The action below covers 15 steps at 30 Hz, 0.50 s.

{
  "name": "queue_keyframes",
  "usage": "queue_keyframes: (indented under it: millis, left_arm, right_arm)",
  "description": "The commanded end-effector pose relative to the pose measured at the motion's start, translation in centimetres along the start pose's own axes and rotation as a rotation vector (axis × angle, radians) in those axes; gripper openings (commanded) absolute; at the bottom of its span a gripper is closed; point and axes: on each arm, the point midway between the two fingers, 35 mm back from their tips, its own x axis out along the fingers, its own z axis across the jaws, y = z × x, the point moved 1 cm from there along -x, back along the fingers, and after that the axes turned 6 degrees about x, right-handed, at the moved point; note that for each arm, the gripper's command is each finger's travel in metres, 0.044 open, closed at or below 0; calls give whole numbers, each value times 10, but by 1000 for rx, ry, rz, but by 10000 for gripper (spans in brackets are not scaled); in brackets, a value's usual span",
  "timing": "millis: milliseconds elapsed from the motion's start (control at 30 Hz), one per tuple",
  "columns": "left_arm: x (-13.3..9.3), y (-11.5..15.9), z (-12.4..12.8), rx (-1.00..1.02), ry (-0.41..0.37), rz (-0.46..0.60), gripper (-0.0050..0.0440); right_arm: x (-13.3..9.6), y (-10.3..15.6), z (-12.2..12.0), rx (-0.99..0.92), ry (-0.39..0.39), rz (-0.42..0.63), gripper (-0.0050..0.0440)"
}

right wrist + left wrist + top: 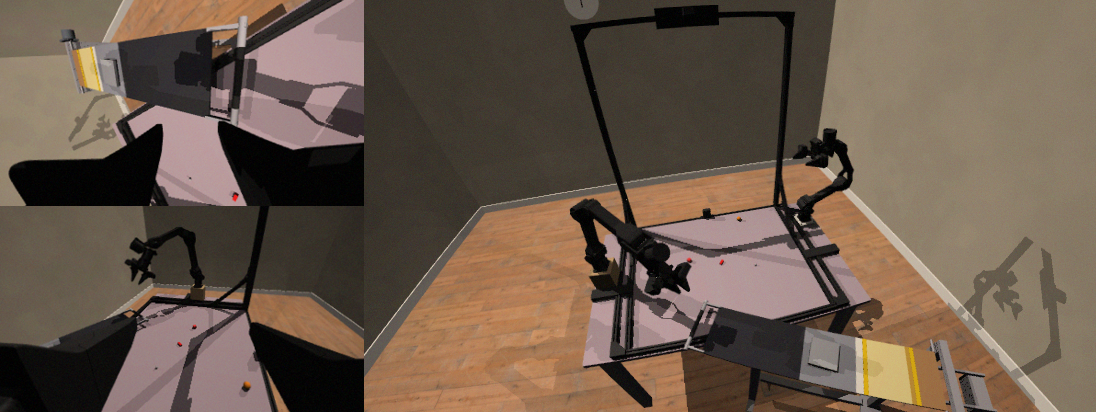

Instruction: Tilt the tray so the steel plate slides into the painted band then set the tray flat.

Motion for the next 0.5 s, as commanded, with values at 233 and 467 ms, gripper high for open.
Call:
queue_keyframes:
  millis: [233, 467]
  left_arm:
    - [29, -16, 4, 25, -79, 71, 440]
    - [52, -24, 14, 29, -139, 127, 440]
  right_arm:
    - [57, -6, -48, 12, 41, -1, 150]
    - [94, -11, -77, 12, 41, -1, 150]
